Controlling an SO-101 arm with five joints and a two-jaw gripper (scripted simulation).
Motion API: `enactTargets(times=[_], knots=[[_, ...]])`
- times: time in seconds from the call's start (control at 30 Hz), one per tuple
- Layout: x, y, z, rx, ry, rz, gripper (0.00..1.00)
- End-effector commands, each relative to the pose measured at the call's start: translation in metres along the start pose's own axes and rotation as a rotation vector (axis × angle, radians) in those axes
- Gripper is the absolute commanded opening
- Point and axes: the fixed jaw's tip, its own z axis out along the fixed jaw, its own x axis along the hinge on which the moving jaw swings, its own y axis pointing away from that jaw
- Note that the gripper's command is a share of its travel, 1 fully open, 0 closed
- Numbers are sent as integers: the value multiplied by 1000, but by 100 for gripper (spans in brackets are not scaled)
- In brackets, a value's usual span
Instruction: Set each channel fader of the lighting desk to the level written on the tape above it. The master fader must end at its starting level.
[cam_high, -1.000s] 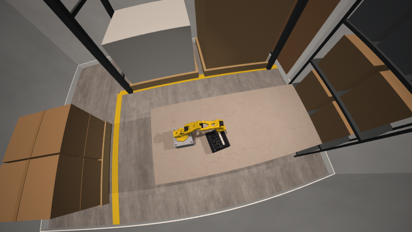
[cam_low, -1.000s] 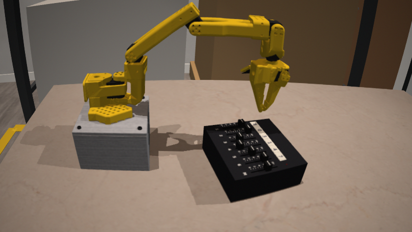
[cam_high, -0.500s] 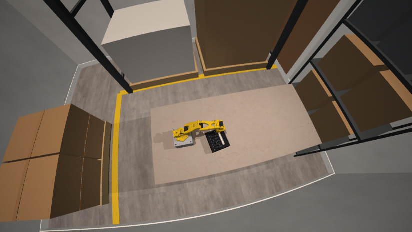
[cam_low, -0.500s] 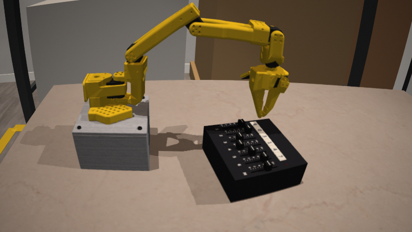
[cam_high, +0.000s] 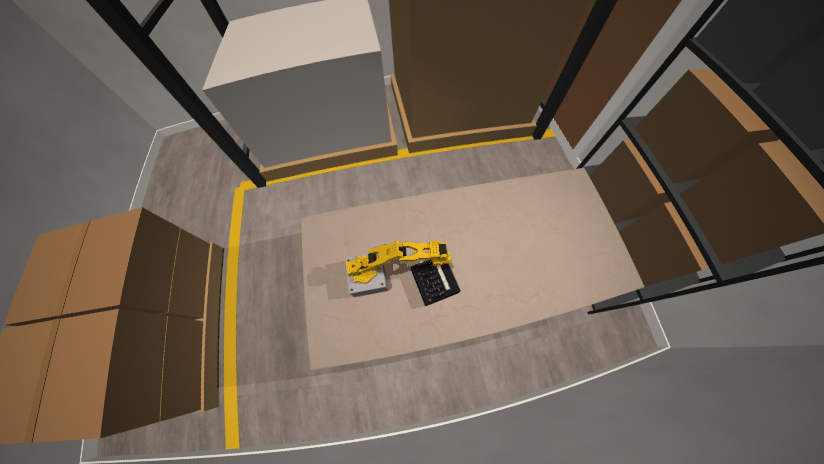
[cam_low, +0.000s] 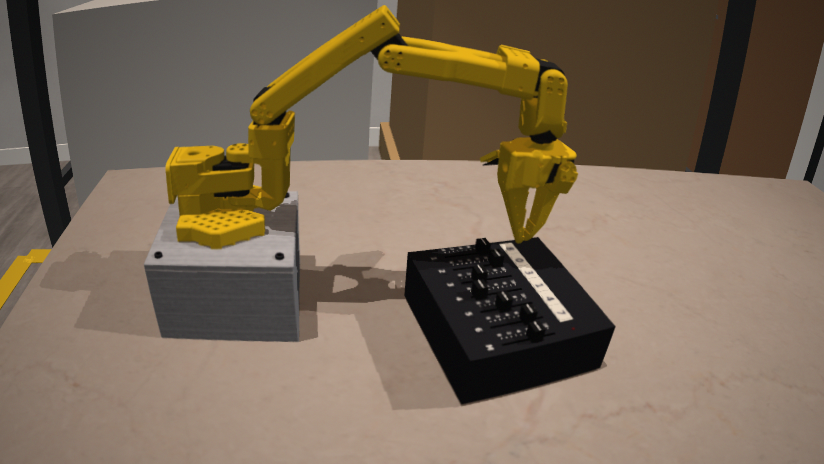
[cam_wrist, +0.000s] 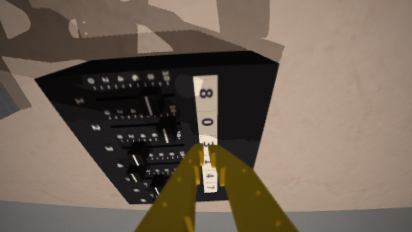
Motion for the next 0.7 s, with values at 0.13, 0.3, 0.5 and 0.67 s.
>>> enactTargets(times=[0.13, 0.3, 0.5, 0.67], knots=[[0, 5, 8, -21, -8, -1, 0], [0, 5, 10, -21, -8, -1, 0], [0, 5, 10, -21, -8, -1, 0], [0, 4, 8, -21, -8, -1, 0]])
